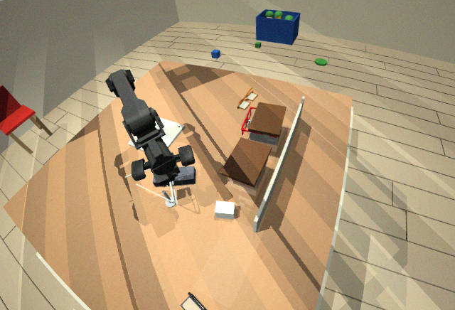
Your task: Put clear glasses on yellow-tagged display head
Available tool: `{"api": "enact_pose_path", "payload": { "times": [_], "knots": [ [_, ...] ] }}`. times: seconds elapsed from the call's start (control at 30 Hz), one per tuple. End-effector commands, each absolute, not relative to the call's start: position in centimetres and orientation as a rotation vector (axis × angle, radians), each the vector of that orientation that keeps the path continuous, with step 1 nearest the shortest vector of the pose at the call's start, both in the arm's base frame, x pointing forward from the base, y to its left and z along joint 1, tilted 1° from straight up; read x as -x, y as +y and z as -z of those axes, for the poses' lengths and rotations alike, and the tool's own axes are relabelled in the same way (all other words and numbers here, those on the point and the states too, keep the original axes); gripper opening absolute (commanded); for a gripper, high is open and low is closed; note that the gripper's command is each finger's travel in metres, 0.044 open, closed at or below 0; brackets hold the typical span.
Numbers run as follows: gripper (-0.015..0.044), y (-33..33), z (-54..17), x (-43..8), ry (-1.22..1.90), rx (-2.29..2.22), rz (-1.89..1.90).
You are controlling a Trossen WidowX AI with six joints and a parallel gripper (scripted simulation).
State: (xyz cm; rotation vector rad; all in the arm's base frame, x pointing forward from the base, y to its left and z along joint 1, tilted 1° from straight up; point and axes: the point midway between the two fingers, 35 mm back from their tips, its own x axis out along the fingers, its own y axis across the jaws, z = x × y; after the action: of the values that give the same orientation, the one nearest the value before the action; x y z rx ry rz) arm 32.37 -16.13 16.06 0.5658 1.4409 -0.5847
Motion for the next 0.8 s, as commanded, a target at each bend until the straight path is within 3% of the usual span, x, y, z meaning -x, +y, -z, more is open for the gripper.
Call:
{"api": "enact_pose_path", "payload": {
  "times": [0.0,0.77],
  "knots": [
    [0.0000,-16.3,-15.9,-33.0,1.410,-0.683,0.697],
    [0.0000,-17.1,-15.7,-35.6,1.105,-1.290,1.271]
  ]
}}
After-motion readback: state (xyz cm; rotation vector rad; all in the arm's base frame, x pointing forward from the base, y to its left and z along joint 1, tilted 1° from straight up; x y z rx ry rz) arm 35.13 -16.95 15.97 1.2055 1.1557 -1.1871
